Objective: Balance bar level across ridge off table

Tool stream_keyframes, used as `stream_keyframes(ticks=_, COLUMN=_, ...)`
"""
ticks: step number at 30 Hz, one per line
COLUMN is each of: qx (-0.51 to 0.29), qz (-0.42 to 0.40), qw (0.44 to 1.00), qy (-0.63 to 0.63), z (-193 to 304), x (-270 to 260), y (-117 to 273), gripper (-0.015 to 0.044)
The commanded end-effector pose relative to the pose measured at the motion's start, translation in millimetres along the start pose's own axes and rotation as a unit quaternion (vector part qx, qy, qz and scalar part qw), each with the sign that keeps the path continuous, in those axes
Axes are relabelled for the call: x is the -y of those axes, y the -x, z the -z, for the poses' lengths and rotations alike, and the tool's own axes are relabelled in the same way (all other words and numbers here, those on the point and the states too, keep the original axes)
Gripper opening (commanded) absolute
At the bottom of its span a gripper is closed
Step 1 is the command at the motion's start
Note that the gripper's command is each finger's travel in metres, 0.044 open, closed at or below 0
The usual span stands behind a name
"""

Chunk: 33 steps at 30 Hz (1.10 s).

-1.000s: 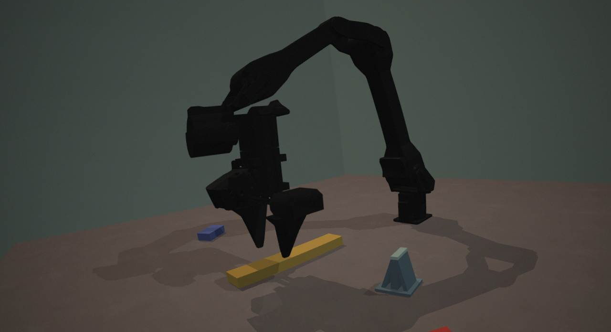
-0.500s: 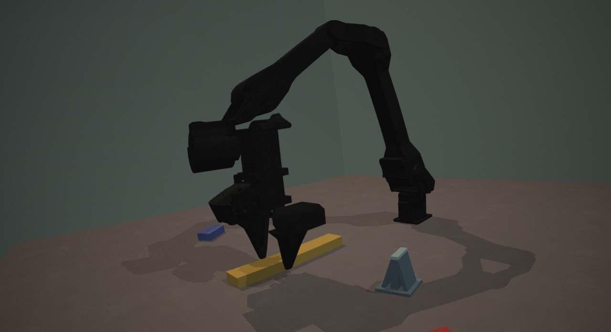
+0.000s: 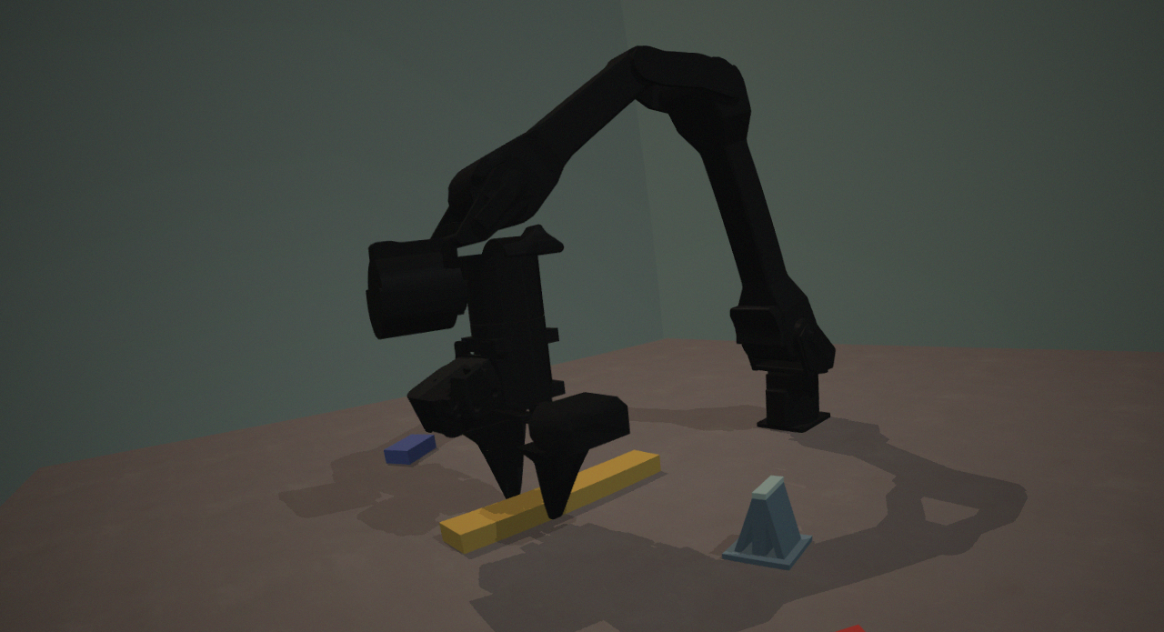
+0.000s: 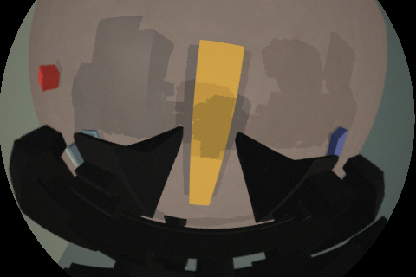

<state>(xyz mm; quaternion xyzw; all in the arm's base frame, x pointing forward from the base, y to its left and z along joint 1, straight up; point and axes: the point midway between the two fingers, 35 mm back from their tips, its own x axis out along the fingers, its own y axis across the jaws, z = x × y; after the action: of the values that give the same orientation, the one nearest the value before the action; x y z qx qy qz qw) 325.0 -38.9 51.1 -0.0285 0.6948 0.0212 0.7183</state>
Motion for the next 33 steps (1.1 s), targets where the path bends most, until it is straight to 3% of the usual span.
stream_keyframes(ticks=1, qx=0.000, qz=0.000, qw=1.000, qy=0.000, z=0.0, x=-0.1, y=0.0, gripper=0.0184)
stream_keyframes(ticks=10, qx=0.000, qz=0.000, qw=1.000, qy=0.000, z=0.0, x=-0.1, y=0.0, gripper=0.0104)
stream_keyframes(ticks=14, qx=0.000, qz=0.000, qw=1.000, qy=0.000, z=-1.1, x=0.2, y=6.3, gripper=0.0000)
stream_keyframes(ticks=33, qx=0.001, qz=-0.001, qw=1.000, qy=-0.001, z=-4.7, x=0.8, y=55.3, gripper=0.0000)
